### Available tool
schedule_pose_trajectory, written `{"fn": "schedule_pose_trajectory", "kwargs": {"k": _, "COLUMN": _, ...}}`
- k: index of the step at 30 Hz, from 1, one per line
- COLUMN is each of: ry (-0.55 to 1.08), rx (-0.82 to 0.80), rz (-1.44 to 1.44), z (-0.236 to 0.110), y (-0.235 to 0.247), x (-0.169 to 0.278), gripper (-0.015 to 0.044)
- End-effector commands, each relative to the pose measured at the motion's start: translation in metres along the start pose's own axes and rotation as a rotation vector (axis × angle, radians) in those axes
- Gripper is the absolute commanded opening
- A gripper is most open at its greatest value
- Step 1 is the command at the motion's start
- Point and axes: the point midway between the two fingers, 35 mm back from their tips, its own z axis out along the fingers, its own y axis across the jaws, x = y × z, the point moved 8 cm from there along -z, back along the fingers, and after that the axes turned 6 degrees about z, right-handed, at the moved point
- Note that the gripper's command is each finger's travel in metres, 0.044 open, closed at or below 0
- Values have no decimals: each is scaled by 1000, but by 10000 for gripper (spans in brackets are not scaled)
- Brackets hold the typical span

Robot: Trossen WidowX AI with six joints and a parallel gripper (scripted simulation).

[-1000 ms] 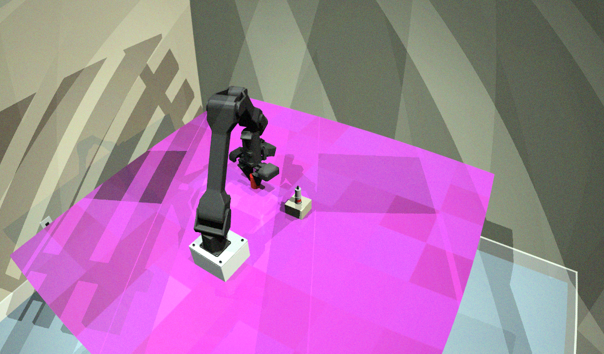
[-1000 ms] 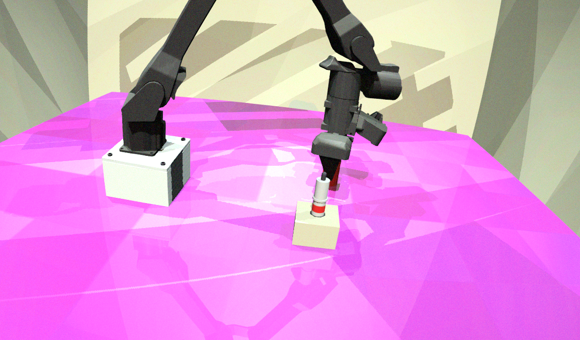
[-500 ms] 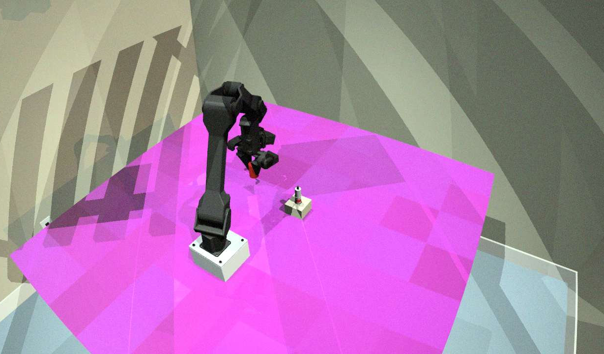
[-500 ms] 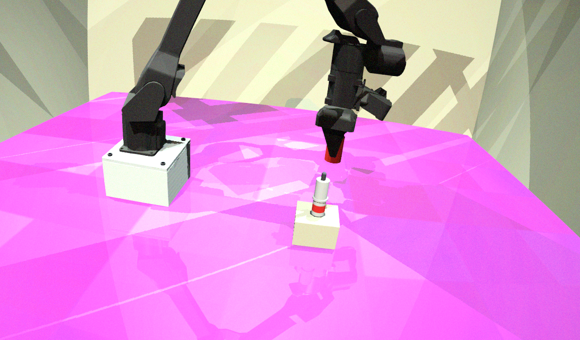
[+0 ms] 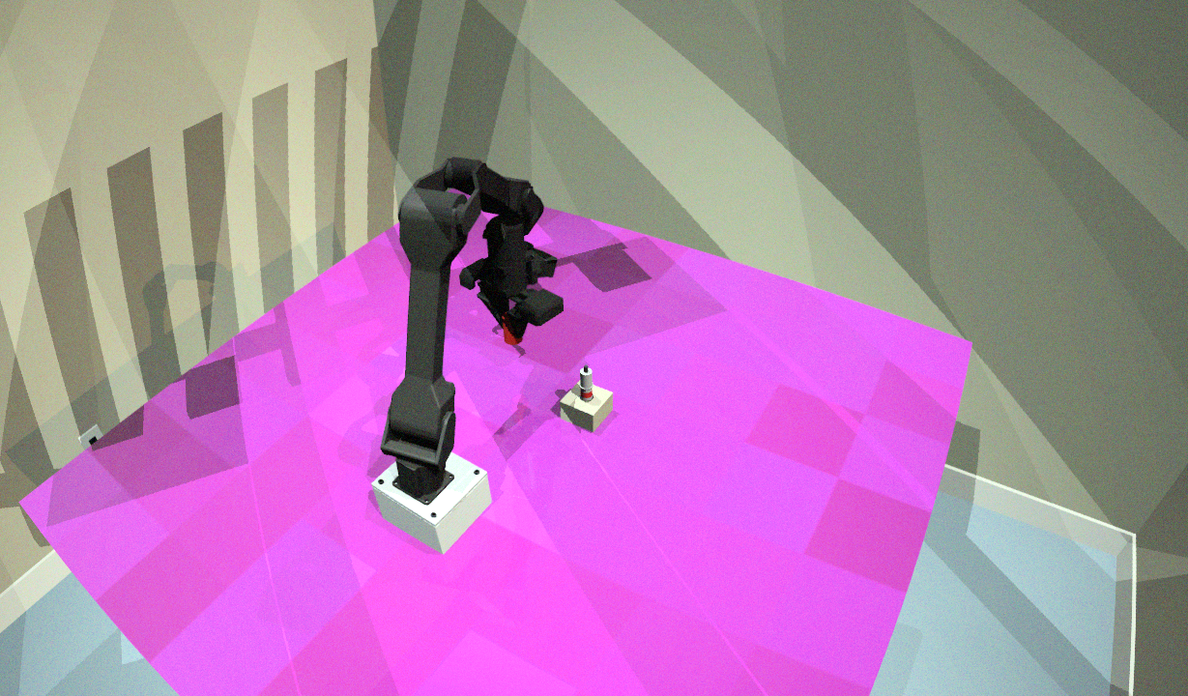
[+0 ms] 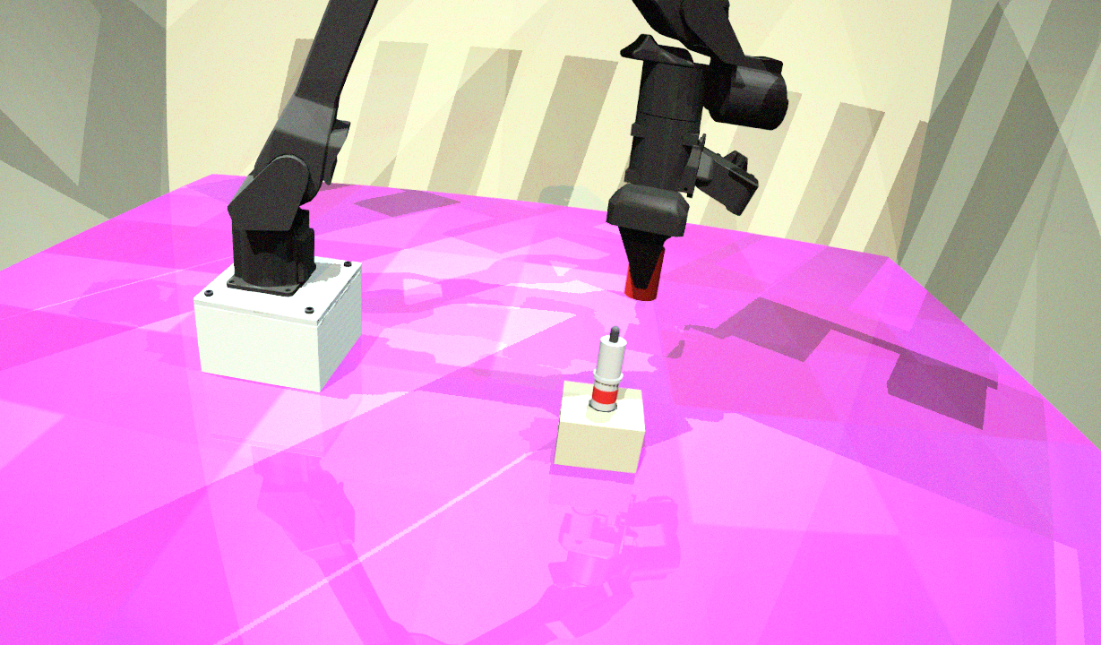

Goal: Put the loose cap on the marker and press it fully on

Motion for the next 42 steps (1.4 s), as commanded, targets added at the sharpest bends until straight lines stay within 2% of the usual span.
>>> {"fn": "schedule_pose_trajectory", "kwargs": {"k": 1, "ry": 0, "rx": 0, "rz": -4, "z": -6, "y": -16, "x": -6, "gripper": 0}}
{"fn": "schedule_pose_trajectory", "kwargs": {"k": 21, "ry": -1, "rx": 4, "rz": -5, "z": -29, "y": -86, "x": -20, "gripper": 0}}
{"fn": "schedule_pose_trajectory", "kwargs": {"k": 42, "ry": -3, "rx": 14, "rz": -5, "z": -52, "y": -158, "x": -16, "gripper": 0}}
